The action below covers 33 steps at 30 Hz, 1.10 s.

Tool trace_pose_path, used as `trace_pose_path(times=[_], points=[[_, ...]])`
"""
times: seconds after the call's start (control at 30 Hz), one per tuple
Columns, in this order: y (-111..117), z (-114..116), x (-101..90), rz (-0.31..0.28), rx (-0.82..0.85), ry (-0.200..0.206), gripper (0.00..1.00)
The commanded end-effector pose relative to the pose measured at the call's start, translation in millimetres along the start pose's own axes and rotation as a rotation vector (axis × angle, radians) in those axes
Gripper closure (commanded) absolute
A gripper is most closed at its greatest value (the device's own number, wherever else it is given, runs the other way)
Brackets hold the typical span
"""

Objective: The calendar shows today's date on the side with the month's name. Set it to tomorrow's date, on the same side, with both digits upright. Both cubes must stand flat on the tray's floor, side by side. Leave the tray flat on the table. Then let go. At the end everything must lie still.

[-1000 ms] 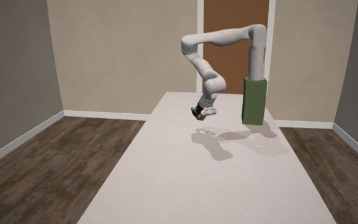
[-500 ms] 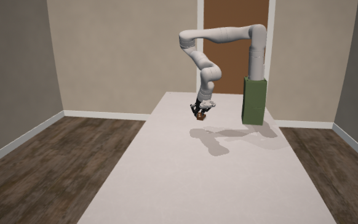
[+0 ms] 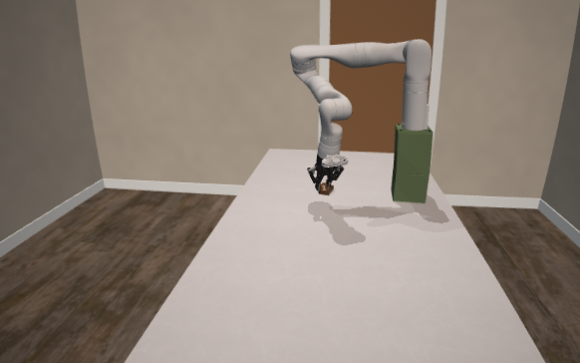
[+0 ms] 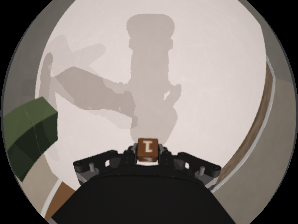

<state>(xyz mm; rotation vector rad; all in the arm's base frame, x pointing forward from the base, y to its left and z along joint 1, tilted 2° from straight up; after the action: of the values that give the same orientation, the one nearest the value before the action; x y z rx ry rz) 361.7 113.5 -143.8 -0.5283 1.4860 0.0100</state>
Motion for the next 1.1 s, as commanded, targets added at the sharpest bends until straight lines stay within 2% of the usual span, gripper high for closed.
trace_pose_path(times=[0.0,0.1,0.33,0.47,0.53,0.83,0.93,1.07], points=[[-14,0,0.6,0.019,0.026,0.000,0.74],[-15,0,-0.5,0.049,0.026,-0.006,0.74],[-16,0,-0.2,0.066,0.026,-0.007,0.74],[-18,-1,1.6,0.117,0.025,-0.004,0.74],[-18,-1,1.6,0.117,0.025,-0.004,0.74],[-27,-2,2.5,0.287,0.025,-0.025,0.74],[-29,-1,1.9,0.311,0.026,-0.033,0.74],[-29,-1,1.8,0.316,0.026,-0.034,0.74]])
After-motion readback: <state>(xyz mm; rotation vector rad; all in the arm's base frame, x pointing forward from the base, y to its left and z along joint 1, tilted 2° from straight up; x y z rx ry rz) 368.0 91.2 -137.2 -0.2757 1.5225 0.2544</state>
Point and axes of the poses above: the point where the finger pads meet when closed, its own x axis out along the fingers, its own z axis across the jaws, y = z × x, the point moved 4 cm from there along -x, back along the fingers, and after that the axes turned 5 degrees about -x, right-handed, at the moved point
